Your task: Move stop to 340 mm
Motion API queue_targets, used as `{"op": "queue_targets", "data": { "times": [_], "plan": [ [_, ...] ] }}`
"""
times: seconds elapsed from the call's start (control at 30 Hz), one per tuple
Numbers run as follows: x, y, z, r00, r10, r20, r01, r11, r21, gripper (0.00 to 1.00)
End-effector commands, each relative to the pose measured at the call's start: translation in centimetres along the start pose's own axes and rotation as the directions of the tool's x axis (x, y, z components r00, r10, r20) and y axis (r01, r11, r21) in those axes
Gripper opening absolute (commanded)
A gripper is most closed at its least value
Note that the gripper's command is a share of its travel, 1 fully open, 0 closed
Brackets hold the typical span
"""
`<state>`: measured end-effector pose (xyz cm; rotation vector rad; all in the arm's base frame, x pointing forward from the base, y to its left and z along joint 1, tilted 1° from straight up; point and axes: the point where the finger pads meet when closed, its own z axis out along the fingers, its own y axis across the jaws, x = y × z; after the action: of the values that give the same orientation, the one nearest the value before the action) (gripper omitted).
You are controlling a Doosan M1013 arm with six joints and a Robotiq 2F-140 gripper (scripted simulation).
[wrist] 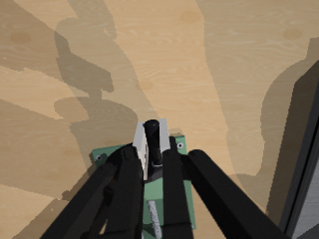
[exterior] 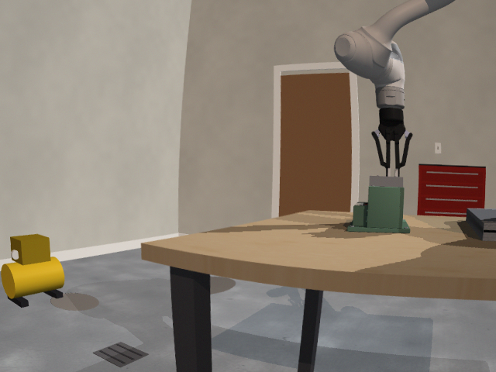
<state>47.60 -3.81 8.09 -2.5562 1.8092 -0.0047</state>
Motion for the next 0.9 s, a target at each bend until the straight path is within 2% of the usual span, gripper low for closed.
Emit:
{"op": "queue_targets", "data": {
  "times": [0.0,0.43,0.87],
  "plan": [
    [-0.1,-1.0,-0.5,1.0,0.0,0.0,0.0,1.0,0.01,0.04],
    [-0.1,-2.7,-0.7,1.0,0.0,0.0,0.0,1.0,0.01,0.04],
    [-0.1,-4.3,0.2,1.0,0.0,0.0,0.0,1.0,0.01,0.04]
  ]
}}
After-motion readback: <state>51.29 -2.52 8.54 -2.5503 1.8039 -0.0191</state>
